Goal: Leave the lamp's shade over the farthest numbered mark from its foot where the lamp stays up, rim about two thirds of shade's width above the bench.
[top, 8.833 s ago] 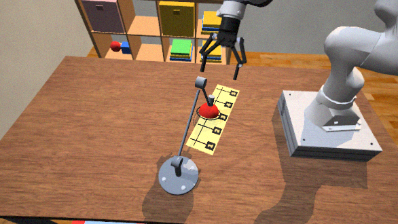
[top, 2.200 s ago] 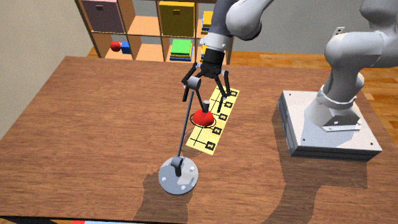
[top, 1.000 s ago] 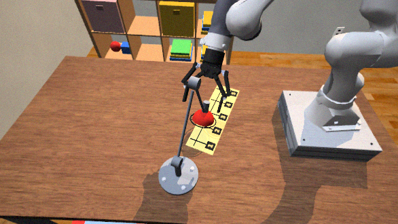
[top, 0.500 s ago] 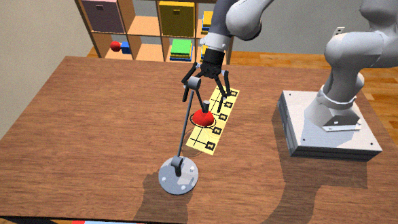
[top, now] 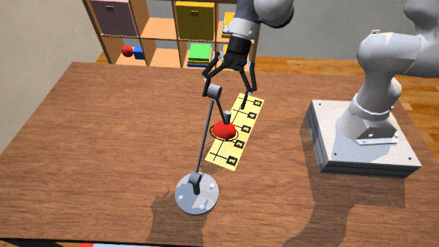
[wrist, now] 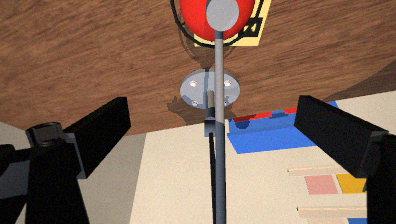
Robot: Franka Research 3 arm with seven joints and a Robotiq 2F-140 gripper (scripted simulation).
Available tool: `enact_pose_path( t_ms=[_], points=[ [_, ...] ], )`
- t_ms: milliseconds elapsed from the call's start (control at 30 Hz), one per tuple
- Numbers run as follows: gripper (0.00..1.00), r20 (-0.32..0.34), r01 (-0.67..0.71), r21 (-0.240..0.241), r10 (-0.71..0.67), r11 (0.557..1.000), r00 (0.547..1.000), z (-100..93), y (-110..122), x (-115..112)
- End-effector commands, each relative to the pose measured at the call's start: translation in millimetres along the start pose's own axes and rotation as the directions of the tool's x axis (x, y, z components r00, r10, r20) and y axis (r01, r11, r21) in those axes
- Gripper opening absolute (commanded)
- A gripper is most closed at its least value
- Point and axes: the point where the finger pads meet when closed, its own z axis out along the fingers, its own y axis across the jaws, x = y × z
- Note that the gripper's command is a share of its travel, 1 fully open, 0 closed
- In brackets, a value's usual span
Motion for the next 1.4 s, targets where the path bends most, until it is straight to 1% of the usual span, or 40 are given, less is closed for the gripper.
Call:
enact_pose_path(
  t_ms=[0,33,533,1100,1367],
  points=[
    [1.0,-0.003,0.0,-0.025,0.0,1.0,1.0,-11.2,9.5,-0.2],
    [1.0,-0.003,0.0,-0.025,0.0,1.0,1.0,-11.2,9.5,-0.2],
    [1.0,0.001,0.0,0.001,0.0,1.0,1.0,-71.4,-0.5,0.7],
    [1.0,0.003,0.005,0.022,-0.005,1.0,1.0,-68.2,-8.1,1.1],
    [1.0,0.004,0.005,0.019,-0.005,1.0,1.0,-68.4,-7.3,1.2]
  ],
)
